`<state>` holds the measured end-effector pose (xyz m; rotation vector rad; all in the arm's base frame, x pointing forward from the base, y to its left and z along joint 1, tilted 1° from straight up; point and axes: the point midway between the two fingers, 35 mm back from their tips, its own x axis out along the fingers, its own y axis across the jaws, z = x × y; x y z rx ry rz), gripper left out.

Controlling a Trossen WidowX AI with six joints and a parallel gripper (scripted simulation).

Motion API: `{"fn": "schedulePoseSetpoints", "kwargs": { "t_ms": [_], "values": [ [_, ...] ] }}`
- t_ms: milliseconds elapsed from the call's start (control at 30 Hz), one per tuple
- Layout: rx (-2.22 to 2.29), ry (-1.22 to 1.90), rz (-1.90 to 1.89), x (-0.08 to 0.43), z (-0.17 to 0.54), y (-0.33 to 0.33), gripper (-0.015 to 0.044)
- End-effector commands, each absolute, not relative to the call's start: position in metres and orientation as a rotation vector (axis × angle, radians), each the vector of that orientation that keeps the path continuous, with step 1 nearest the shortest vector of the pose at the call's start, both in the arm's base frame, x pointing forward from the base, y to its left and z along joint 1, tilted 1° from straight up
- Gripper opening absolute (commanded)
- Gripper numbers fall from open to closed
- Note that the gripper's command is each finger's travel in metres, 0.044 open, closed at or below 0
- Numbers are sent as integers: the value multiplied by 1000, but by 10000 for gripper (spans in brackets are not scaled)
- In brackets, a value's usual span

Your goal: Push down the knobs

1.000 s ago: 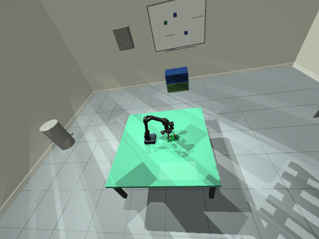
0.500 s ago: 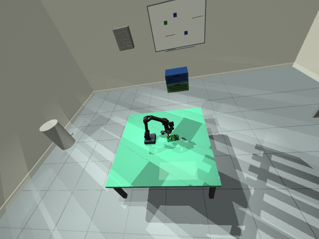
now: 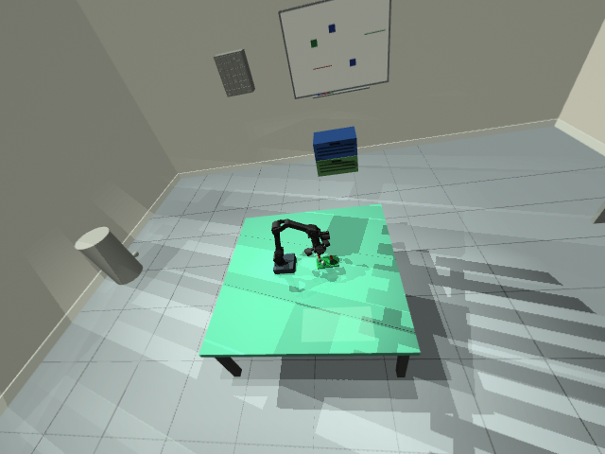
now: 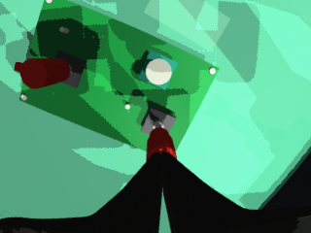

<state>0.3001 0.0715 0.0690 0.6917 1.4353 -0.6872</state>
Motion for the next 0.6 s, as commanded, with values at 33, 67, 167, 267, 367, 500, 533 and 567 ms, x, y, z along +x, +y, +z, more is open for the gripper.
{"fn": "schedulePoseSetpoints", "kwargs": {
  "t_ms": [33,67,167,267,367,500,533,567],
  "values": [
    [697,1437,-690,300,64,72,0],
    [697,1437,-690,300,64,72,0],
    [697,1437,-690,300,64,72,0],
    [697,1437,-690,300,63,72,0],
    [697,1437,-690,300,61,72,0],
    [697,1437,-690,300,57,72,0],
    [697,1437,-690,300,57,72,0],
    [697,1437,-690,300,57,72,0]
  ]
}}
